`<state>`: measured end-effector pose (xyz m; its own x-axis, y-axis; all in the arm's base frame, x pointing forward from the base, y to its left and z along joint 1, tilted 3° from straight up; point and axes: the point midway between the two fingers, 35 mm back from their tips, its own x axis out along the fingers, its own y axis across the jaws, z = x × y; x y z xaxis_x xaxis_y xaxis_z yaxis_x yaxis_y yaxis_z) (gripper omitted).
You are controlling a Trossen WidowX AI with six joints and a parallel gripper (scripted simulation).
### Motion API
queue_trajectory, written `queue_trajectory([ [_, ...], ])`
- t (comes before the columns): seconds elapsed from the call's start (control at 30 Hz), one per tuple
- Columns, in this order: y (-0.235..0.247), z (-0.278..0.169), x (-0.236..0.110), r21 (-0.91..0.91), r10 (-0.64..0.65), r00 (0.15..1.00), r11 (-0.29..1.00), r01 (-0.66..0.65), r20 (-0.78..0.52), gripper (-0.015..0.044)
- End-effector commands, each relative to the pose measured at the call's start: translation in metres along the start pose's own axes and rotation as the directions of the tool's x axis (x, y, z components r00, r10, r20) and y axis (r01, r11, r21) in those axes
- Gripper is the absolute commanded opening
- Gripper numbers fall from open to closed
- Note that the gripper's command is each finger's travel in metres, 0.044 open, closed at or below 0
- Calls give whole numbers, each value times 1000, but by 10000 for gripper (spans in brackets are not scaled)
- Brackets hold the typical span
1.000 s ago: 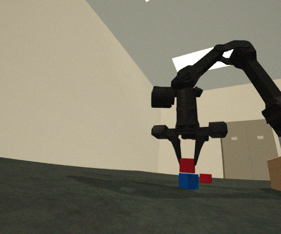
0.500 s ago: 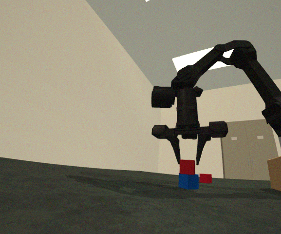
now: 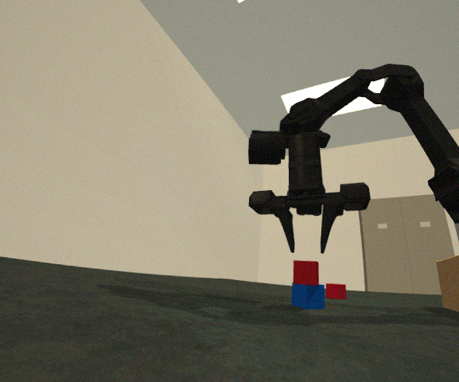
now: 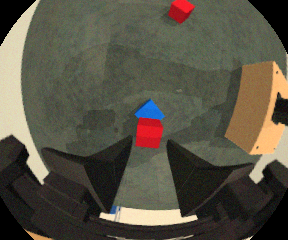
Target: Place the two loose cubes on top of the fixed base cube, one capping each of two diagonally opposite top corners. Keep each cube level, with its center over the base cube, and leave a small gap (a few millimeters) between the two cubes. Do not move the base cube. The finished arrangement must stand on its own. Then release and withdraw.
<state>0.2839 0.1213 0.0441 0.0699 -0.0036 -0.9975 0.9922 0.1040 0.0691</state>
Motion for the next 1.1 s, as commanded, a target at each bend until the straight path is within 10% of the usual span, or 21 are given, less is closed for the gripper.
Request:
queue_trajectory([
  [0.0, 1, 0, -6, 3, 2, 1000, 1000, -2, -1, 205],
  [0.5, 9, 46, -11, -459, 1, 1000, 888, 1, 3, 265],
  [1.07, 7, 115, -22, -926, 0, 1000, 378, 9, 10, 265],
])
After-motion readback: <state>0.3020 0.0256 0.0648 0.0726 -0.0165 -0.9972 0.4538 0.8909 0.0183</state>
